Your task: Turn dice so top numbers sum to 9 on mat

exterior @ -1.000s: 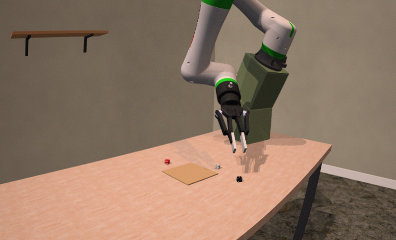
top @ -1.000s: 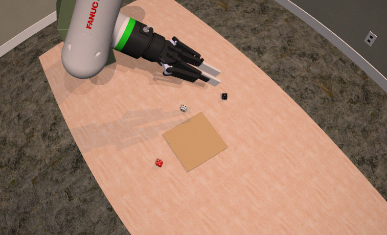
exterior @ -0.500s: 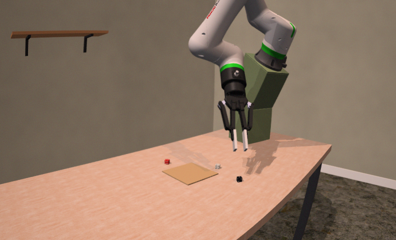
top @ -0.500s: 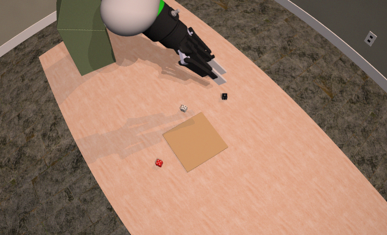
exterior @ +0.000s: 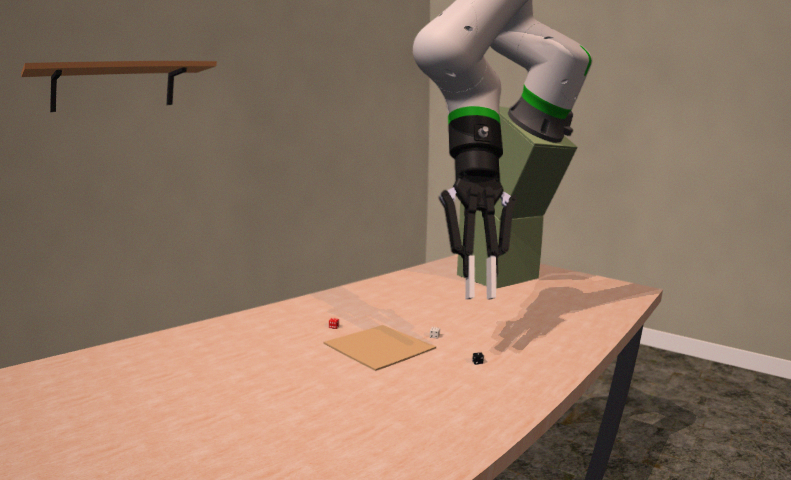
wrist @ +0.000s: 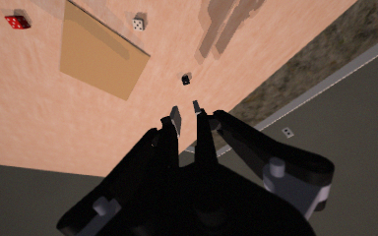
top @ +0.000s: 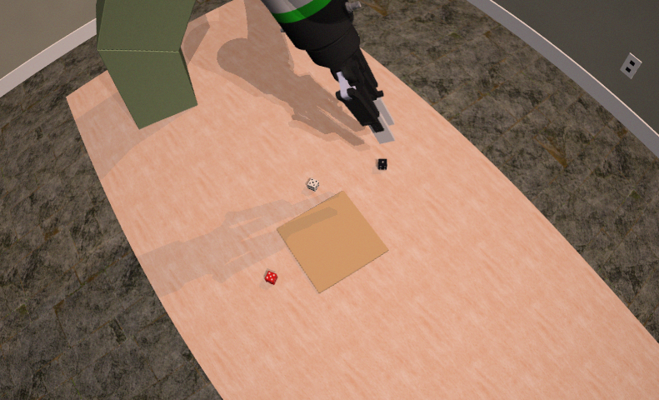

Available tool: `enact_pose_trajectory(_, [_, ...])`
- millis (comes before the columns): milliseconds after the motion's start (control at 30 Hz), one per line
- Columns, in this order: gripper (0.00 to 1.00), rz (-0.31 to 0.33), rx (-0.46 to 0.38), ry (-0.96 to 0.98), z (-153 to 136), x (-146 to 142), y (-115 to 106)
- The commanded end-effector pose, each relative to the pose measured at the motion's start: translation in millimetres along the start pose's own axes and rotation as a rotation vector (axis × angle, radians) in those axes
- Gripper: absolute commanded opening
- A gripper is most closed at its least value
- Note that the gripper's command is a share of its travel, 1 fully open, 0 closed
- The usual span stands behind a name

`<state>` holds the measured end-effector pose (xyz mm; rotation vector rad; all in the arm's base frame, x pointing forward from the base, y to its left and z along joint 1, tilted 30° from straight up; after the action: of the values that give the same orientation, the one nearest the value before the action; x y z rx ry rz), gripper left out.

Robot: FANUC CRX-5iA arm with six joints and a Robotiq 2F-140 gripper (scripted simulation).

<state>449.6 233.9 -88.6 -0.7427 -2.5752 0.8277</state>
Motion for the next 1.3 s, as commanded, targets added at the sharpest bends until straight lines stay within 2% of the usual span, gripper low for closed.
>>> enact_pose_trajectory(0, [0.19, -0.042, 0.168, 0.014, -10, 1, 1])
enact_pose_trajectory(200, [0.19, -0.050, 0.217, 0.014, -12, 2, 0])
enact_pose_trajectory(267, [0.19, -0.048, 0.269, 0.012, -19, 0, 0])
enact_pose_trajectory(633, [0.19, -0.058, 0.405, 0.010, -32, -1, -1])
enact_pose_trajectory(900, [0.19, -0.055, 0.426, 0.010, -35, -1, -2])
enact_pose_trajectory(933, [1.00, -0.055, 0.426, 0.010, -35, -1, -2])
enact_pose_trajectory(1267, [1.00, -0.055, 0.426, 0.010, -35, -1, -2])
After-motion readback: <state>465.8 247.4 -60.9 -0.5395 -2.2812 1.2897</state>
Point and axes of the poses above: the point where the finger pads meet when closed, its own y axis out along the fingers, its own x axis across the jaws, z = x × y, the point moved 2 cm from there along -y, back along the fingers, and after that the axes turned 3 degrees about -y, right-handed, at the moved point
